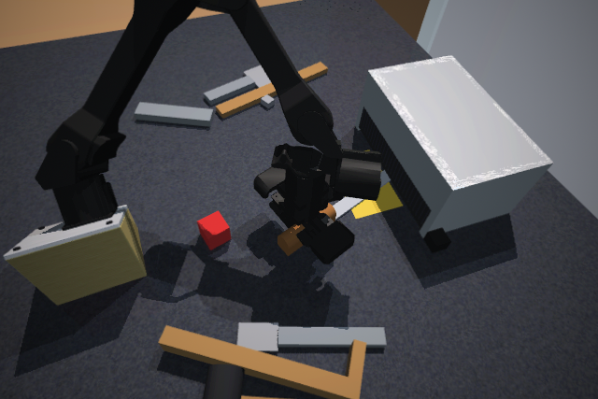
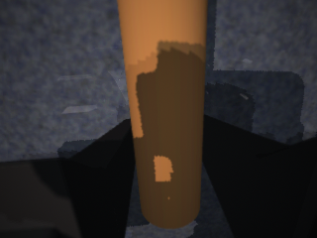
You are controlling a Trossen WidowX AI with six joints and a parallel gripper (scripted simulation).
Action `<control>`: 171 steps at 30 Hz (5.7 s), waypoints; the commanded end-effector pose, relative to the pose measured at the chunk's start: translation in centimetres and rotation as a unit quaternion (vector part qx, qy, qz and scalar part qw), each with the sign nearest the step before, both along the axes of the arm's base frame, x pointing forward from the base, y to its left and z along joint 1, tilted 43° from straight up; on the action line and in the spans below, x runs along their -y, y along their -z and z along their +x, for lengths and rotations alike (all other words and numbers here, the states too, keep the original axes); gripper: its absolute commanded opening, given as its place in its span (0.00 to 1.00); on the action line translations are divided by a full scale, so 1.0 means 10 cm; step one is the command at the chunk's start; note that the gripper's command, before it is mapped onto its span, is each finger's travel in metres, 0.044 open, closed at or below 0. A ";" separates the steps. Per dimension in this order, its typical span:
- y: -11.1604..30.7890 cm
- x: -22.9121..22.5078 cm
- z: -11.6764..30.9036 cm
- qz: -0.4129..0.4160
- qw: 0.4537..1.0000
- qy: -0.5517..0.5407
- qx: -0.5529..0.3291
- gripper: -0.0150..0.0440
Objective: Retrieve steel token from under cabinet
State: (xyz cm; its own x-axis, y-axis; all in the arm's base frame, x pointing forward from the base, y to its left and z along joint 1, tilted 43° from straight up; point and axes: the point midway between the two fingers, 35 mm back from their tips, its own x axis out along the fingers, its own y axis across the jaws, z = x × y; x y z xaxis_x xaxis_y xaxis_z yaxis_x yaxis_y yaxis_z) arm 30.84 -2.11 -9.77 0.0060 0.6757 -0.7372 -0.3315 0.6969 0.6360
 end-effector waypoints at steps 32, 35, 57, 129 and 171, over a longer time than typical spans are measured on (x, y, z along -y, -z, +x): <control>0.18 0.18 -0.59 0.000 1.000 0.000 -0.005 0.25; 0.19 0.19 -0.63 0.000 1.000 0.000 -0.005 0.25; 0.16 0.21 -0.58 -0.001 0.998 -0.045 0.037 0.25; -0.38 -0.36 -0.46 0.002 0.996 -0.072 0.061 0.25; -0.71 -0.72 -0.48 0.003 0.996 -0.072 0.060 0.25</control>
